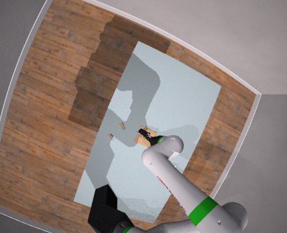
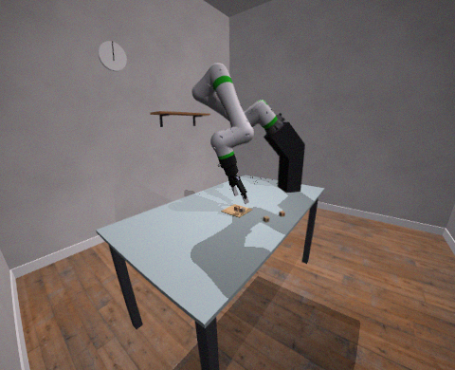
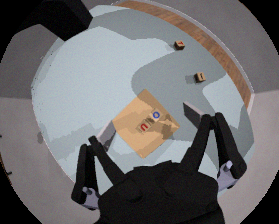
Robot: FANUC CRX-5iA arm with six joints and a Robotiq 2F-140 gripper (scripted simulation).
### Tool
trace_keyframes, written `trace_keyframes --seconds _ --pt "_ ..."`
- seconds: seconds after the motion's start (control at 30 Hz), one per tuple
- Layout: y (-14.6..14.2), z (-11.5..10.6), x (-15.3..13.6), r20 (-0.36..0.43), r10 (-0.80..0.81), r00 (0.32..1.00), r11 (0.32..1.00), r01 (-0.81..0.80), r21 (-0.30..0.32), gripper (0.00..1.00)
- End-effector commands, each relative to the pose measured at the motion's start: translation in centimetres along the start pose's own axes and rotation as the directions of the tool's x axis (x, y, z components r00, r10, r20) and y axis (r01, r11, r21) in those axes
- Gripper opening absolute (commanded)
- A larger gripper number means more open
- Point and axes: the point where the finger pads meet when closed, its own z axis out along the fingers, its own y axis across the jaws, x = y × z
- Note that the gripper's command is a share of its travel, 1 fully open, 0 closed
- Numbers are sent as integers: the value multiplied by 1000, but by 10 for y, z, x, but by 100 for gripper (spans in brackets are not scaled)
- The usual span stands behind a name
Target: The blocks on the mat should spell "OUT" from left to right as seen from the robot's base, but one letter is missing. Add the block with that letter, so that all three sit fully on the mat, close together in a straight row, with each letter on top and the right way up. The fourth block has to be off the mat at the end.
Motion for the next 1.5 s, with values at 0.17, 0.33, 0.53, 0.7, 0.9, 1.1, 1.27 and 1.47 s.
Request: trace_keyframes --seconds 0.17,0.33,0.53,0.7,0.9,1.1,1.27,1.47 --pt "26 7 33 18 -299 954 952 297 76 100" --pt "40 9 50 20 -439 898 894 435 111 100" --pt "58 11 71 19 -604 797 790 594 153 100" --pt "75 11 91 14 -729 684 674 714 188 100" --pt "93 11 114 6 -843 538 525 821 225 100" --pt "113 11 140 -5 -930 366 353 899 260 100" --pt "129 9 164 -17 -979 205 191 938 289 100" --pt "147 8 194 -33 -999 20 9 948 319 100"
